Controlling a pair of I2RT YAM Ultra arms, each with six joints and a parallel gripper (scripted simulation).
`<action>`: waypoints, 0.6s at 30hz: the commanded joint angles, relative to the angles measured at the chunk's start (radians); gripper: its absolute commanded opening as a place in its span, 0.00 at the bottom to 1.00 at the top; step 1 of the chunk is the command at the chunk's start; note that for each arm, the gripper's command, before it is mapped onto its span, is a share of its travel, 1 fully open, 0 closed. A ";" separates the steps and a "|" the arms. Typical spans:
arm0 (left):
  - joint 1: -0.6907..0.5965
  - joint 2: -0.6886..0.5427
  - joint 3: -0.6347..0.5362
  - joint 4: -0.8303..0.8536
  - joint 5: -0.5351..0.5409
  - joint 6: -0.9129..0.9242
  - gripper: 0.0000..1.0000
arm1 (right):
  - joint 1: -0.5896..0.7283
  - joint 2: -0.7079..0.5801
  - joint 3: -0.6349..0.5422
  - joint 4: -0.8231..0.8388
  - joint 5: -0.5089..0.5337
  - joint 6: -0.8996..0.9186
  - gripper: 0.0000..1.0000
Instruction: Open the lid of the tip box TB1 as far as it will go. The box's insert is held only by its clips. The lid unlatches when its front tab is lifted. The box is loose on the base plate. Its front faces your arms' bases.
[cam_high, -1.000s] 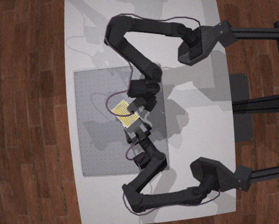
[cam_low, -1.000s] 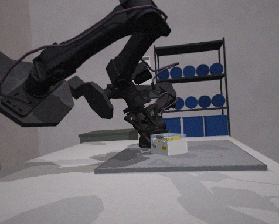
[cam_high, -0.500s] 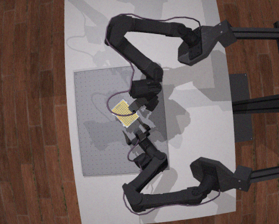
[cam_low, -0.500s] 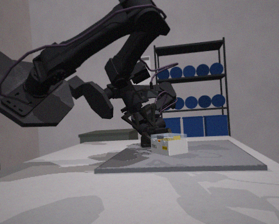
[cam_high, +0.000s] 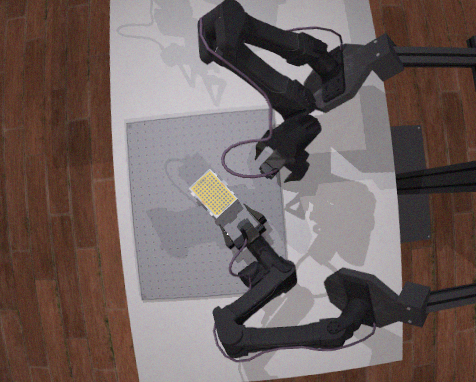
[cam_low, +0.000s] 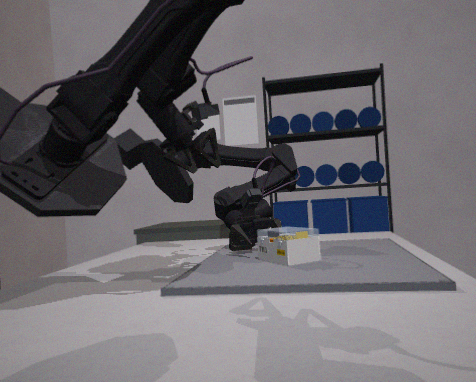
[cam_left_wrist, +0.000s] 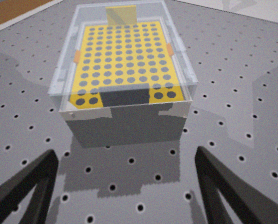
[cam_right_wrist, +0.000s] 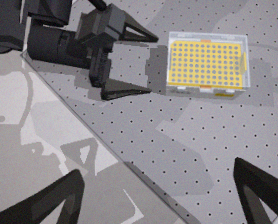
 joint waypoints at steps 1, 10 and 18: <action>-0.004 0.013 -0.018 0.018 0.022 -0.007 1.00 | 0.124 -0.067 -0.027 -0.075 0.059 0.187 1.00; -0.004 0.014 -0.020 0.019 0.022 -0.007 1.00 | 0.324 -0.146 -0.057 -0.196 0.112 0.445 1.00; -0.003 0.014 -0.020 0.019 0.022 -0.007 1.00 | 0.411 -0.210 -0.052 -0.474 0.130 0.584 1.00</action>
